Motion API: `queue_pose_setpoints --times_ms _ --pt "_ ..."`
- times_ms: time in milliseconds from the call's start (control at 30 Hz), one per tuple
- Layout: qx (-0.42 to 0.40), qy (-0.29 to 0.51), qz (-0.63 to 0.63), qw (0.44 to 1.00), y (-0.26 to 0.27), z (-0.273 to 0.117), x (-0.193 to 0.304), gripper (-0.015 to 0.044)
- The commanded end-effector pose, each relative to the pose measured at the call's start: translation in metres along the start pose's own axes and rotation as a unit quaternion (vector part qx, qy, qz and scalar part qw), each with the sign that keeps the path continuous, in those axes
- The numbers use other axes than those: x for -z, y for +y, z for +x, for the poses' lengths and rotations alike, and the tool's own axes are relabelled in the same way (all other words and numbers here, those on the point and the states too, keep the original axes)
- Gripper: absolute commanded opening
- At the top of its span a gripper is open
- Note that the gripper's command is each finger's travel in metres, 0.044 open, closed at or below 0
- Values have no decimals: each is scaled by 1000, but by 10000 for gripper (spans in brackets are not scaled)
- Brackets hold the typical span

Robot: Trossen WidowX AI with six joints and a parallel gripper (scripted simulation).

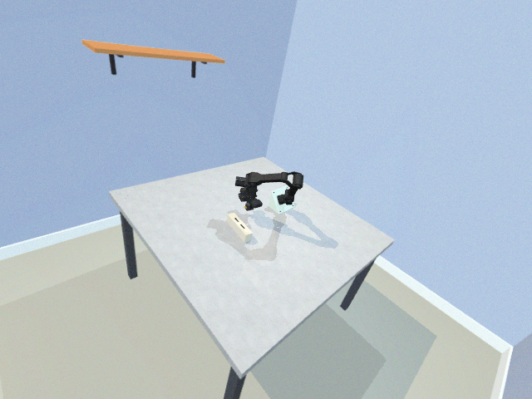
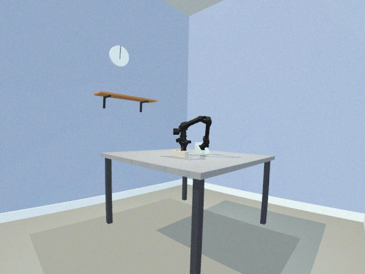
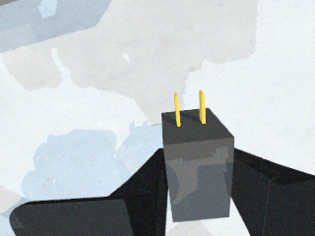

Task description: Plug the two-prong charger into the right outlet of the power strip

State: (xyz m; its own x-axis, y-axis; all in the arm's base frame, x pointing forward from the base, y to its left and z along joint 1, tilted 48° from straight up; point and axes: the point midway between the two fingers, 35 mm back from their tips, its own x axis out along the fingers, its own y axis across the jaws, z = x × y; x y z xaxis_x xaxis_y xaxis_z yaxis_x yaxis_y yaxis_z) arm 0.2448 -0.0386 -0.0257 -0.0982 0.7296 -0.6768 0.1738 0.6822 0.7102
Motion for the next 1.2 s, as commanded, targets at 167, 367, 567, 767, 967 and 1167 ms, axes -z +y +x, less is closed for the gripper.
queue_pose_setpoints --times_ms 167,367,567,767,967,1167 --pt "0 -2 -11 1000 21 7 -7 0" --pt "-1 -3 -18 1000 35 12 -10 0" --pt "-3 -2 -26 1000 48 17 -12 0" --pt "-5 -1 -34 999 62 23 -14 0" --pt "-8 0 -40 999 74 27 -15 0" --pt "-8 0 -41 999 75 27 -19 0"
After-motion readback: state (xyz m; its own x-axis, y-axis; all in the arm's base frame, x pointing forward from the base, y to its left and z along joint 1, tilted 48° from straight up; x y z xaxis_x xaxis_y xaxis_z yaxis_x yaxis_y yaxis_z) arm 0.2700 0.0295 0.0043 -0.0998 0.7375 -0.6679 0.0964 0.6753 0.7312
